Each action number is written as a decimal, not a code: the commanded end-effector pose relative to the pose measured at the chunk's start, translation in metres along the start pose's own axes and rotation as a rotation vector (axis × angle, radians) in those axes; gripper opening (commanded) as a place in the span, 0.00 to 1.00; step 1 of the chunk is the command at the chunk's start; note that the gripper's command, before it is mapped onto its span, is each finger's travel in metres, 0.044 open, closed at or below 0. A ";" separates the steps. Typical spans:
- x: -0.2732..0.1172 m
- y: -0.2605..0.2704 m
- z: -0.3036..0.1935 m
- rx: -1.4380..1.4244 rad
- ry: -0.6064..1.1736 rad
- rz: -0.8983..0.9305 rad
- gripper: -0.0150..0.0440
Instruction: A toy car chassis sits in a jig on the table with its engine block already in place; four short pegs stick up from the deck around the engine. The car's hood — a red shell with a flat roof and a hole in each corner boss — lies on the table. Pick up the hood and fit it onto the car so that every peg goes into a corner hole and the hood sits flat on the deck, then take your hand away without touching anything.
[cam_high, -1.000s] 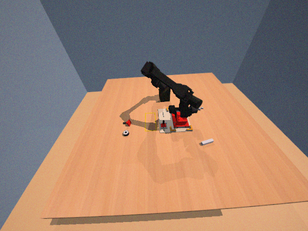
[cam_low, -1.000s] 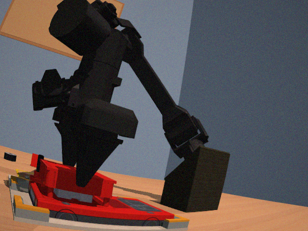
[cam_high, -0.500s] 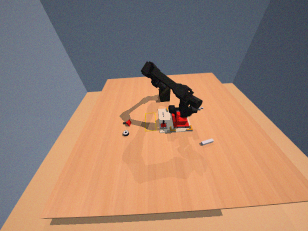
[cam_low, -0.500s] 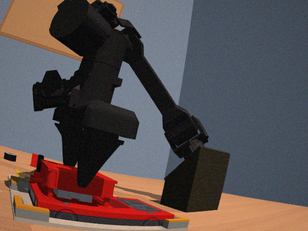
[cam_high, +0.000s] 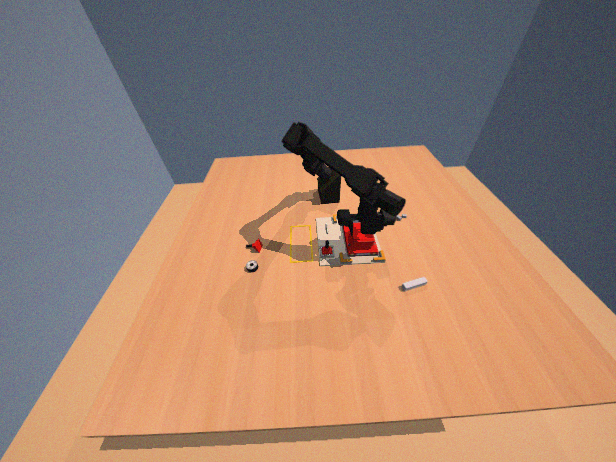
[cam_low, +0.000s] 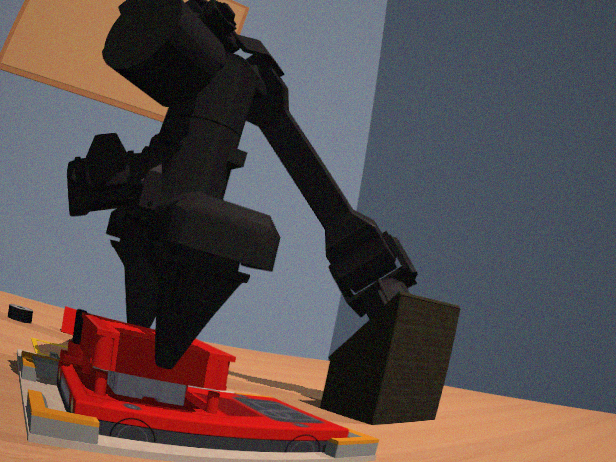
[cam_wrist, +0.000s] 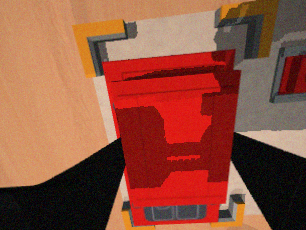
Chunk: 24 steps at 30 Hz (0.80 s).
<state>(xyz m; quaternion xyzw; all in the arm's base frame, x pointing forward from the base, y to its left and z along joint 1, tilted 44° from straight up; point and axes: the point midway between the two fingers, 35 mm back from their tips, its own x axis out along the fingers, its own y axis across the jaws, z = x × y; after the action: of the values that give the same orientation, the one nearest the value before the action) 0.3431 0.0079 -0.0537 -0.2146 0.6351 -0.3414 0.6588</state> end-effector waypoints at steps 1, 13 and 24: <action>-0.001 0.000 0.000 0.005 -0.001 0.005 0.25; 0.001 -0.001 0.000 0.003 -0.002 0.007 0.25; 0.002 0.000 0.000 0.002 -0.003 0.008 0.25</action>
<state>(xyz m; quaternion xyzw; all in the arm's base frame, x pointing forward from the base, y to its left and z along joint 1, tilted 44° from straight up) 0.3436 0.0066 -0.0540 -0.2106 0.6324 -0.3414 0.6626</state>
